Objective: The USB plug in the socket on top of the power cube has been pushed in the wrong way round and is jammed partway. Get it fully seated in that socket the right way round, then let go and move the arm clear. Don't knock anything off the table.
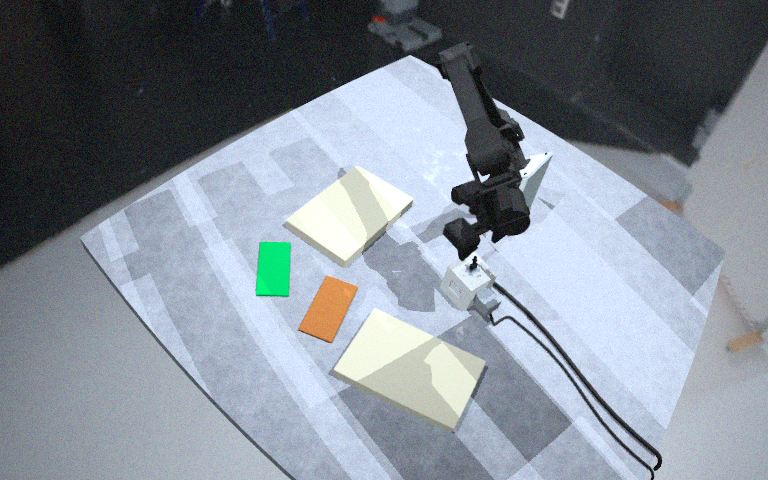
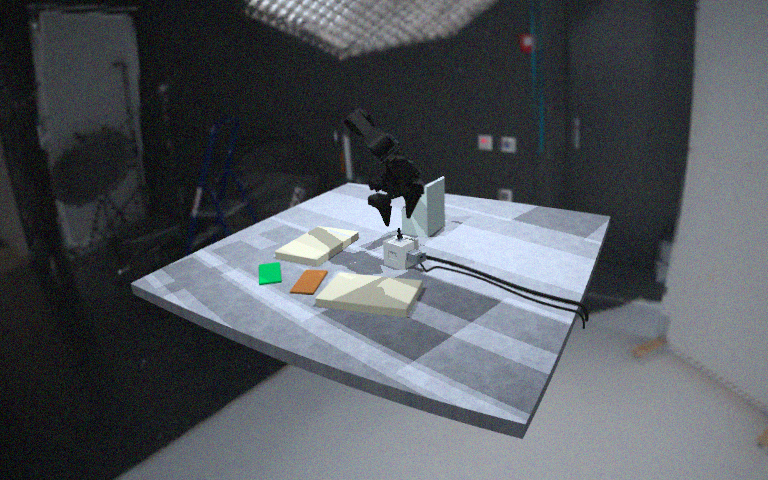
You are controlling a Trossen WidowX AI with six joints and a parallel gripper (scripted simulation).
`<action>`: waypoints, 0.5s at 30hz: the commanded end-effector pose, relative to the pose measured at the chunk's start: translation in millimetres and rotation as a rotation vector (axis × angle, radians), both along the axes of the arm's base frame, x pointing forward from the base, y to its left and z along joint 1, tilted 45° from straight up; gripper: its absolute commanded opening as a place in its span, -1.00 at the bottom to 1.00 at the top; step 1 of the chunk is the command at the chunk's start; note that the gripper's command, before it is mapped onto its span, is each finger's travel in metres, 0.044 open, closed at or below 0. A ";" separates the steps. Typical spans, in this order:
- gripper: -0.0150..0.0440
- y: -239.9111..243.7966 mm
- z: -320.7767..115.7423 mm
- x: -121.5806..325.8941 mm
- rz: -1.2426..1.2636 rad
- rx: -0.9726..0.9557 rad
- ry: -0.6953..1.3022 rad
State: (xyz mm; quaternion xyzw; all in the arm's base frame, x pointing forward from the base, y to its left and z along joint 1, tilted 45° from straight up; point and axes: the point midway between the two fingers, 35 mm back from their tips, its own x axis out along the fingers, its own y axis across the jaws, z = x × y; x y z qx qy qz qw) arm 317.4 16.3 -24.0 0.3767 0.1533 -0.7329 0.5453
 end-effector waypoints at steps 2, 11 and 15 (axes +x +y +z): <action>1.00 -3.5 -4.1 -1.5 -0.001 0.000 0.002; 1.00 -9.6 -10.7 -2.6 -0.001 -0.001 0.002; 1.00 -12.4 -13.6 -3.1 -0.001 -0.001 0.002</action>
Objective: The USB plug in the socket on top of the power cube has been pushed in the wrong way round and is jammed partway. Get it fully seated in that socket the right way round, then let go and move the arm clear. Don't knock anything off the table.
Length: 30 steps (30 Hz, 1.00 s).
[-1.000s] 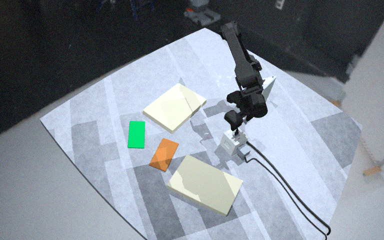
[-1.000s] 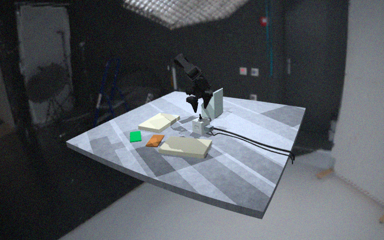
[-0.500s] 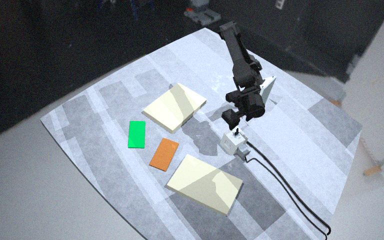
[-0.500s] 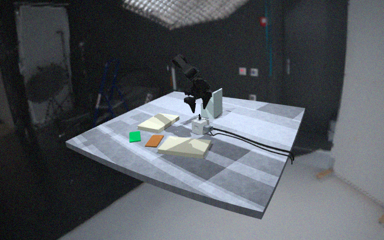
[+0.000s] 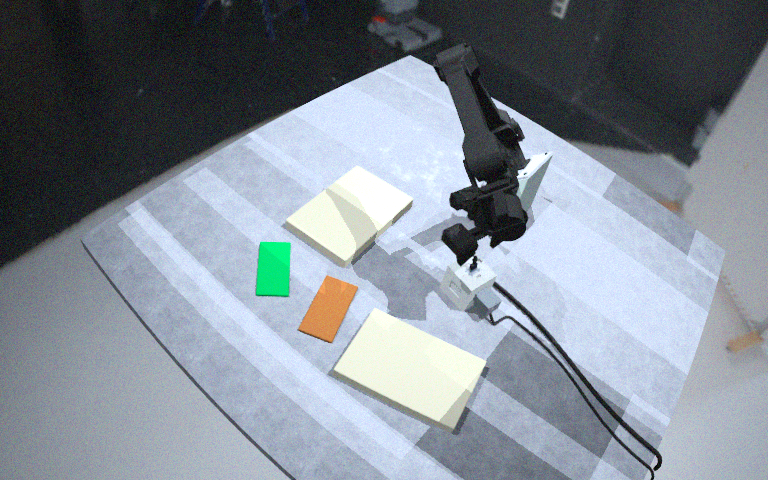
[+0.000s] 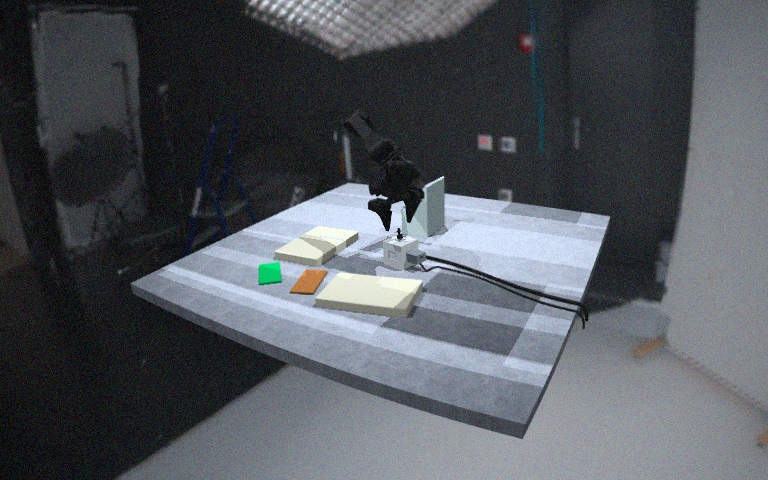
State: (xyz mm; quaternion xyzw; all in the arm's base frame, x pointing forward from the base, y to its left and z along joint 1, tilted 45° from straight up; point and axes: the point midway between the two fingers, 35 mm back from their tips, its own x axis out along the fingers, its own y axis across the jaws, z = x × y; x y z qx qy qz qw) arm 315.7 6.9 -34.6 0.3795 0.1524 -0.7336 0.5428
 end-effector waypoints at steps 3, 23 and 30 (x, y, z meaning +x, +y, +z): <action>1.00 -5.1 -5.1 -1.8 0.005 -0.004 0.005; -0.07 -6.9 -7.0 -1.6 -0.001 -0.001 0.001; -0.49 -6.9 -7.0 -1.6 -0.001 -0.001 0.001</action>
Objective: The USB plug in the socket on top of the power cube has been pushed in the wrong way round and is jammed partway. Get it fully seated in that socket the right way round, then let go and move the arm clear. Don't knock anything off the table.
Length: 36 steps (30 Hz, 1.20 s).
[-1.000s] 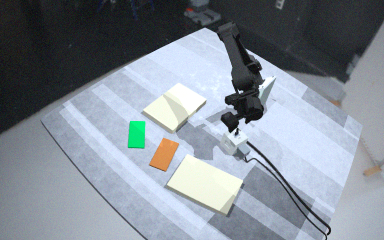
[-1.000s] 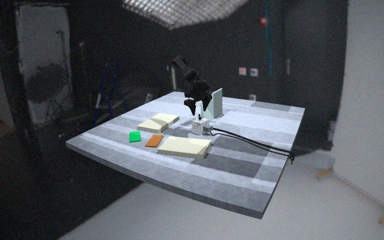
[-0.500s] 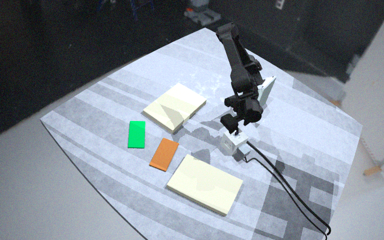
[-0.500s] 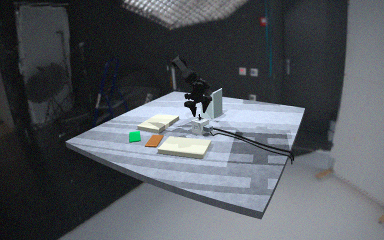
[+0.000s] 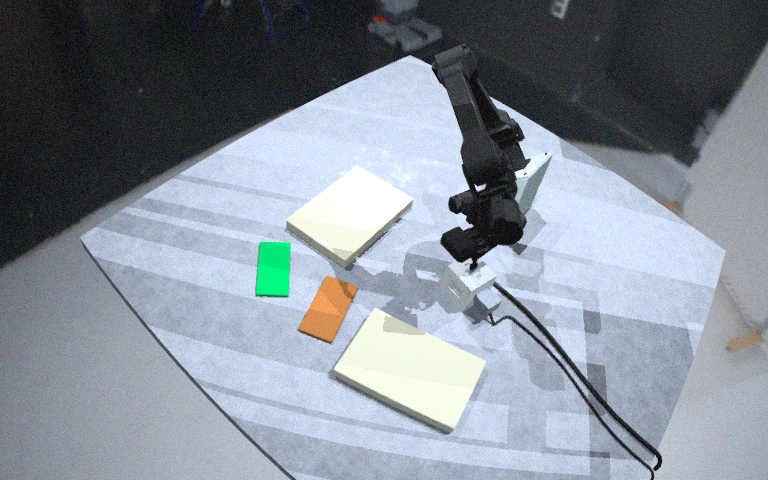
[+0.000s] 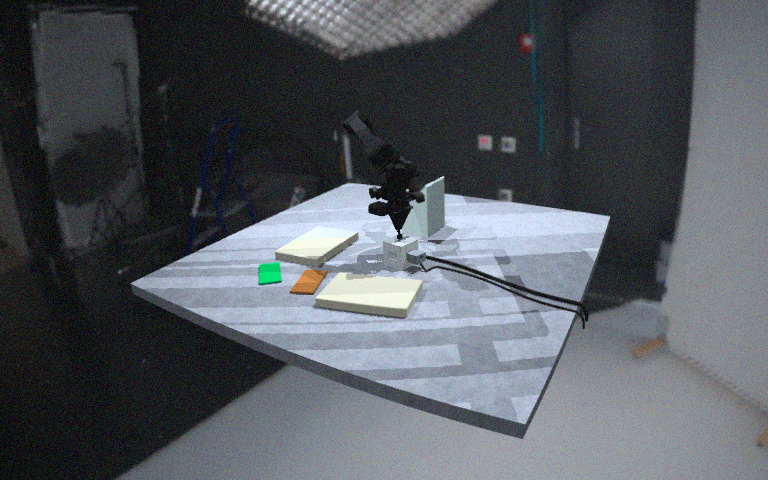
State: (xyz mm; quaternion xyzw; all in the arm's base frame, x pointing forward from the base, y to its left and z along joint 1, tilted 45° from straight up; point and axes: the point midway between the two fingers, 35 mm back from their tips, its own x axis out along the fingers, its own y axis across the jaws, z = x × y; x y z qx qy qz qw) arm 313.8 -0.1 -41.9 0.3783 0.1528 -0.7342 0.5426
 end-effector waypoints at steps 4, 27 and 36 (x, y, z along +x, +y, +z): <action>-0.49 0.1 0.3 0.3 0.000 0.000 -0.002; -0.49 4.8 5.0 1.0 0.000 0.000 -0.001; -0.49 9.0 9.3 1.7 0.000 0.000 -0.001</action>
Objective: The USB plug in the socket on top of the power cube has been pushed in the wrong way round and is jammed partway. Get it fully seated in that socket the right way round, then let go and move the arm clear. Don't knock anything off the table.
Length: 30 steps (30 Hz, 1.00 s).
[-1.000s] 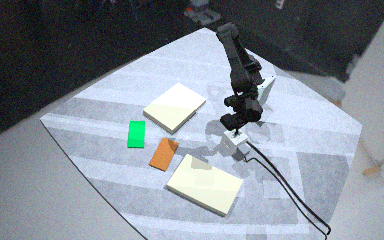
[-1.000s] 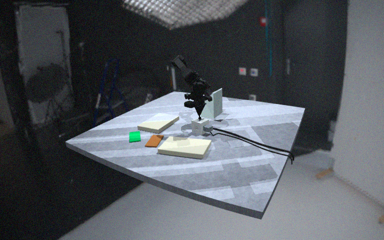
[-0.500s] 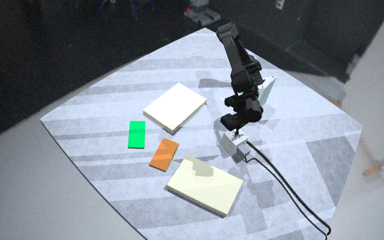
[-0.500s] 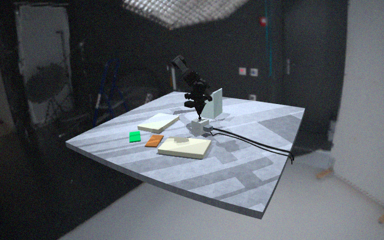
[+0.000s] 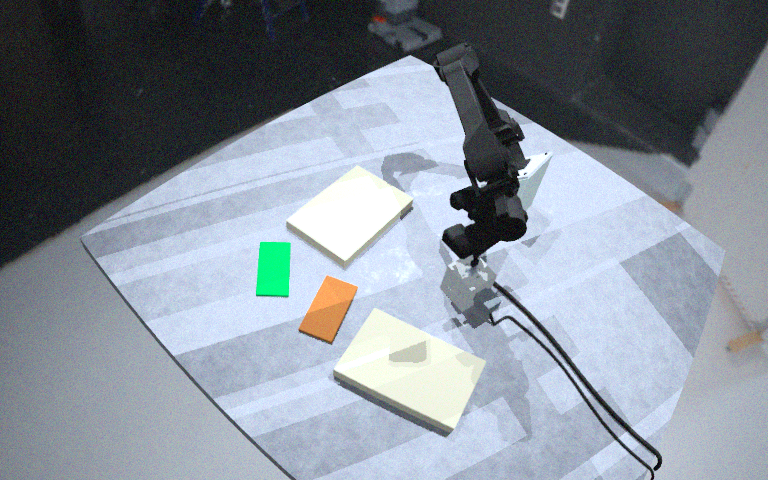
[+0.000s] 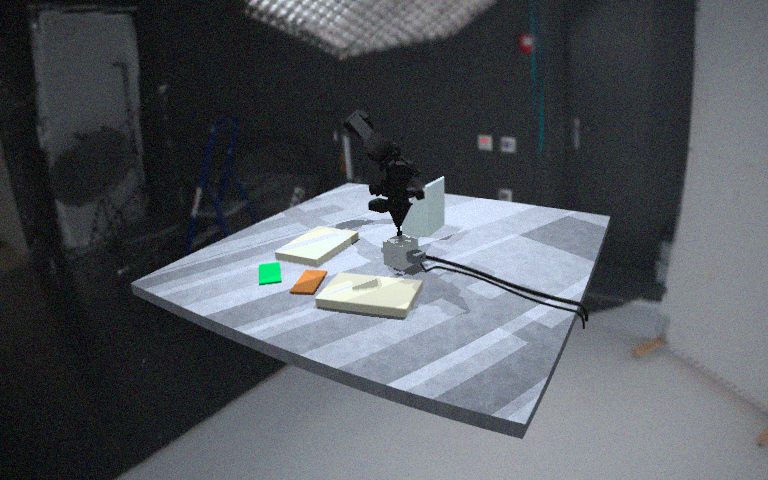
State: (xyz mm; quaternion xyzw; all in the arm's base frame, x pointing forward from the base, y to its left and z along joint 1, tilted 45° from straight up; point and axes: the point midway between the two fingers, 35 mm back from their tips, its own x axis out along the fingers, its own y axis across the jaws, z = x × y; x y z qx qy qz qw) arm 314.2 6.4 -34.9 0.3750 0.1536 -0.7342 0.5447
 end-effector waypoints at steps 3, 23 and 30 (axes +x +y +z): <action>-0.49 3.8 3.7 1.6 -0.005 0.004 -0.005; -0.49 13.0 13.3 3.2 -0.005 0.005 -0.005; -0.49 13.3 13.6 2.9 0.008 0.005 0.007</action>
